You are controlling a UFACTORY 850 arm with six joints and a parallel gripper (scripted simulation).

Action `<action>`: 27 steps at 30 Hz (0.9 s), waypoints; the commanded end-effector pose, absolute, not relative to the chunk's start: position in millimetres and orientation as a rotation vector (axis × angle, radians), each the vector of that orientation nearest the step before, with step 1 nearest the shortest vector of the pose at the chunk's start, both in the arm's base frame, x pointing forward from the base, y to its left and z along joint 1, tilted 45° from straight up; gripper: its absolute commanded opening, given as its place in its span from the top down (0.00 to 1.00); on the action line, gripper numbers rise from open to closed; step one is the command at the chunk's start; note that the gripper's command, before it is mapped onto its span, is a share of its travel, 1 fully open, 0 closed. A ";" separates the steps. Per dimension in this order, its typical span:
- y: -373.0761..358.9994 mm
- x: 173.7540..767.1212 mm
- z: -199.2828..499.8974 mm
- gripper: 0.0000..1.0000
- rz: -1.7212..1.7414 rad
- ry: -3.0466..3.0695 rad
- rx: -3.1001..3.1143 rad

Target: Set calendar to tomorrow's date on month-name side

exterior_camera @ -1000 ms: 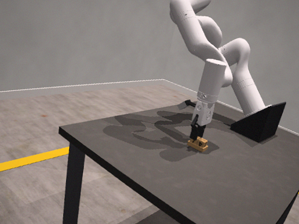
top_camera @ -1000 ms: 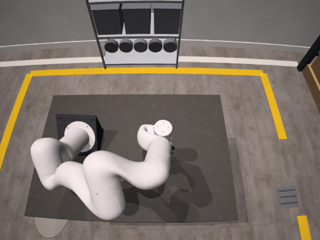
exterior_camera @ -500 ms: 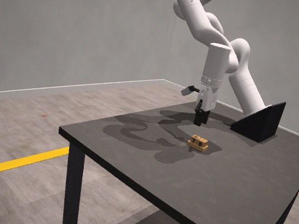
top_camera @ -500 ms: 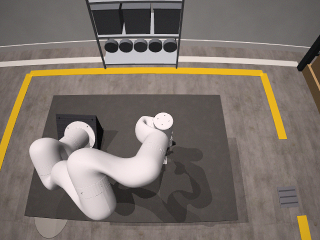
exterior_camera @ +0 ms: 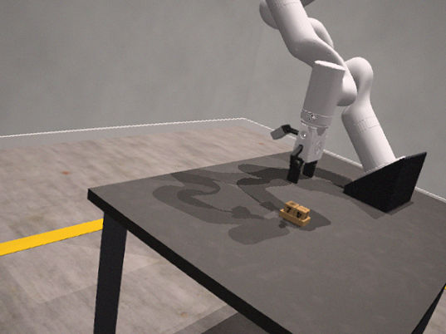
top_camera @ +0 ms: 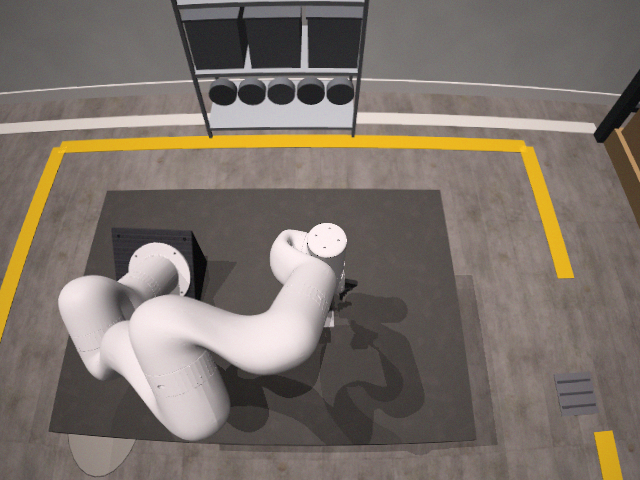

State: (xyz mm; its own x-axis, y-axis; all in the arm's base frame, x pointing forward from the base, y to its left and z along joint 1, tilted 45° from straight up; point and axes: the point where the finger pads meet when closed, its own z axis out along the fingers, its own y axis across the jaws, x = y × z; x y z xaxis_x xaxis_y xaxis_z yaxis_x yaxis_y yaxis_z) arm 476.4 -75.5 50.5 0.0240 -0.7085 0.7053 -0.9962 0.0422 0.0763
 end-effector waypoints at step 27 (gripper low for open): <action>-51.3 479.9 74.7 0.00 0.636 -1.742 1.724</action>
State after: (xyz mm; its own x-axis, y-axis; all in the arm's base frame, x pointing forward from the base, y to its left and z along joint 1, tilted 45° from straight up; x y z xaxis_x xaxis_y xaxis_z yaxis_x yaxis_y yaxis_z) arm 478.1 -61.8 64.1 0.0240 -0.7086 0.7052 -0.9962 0.0419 0.0761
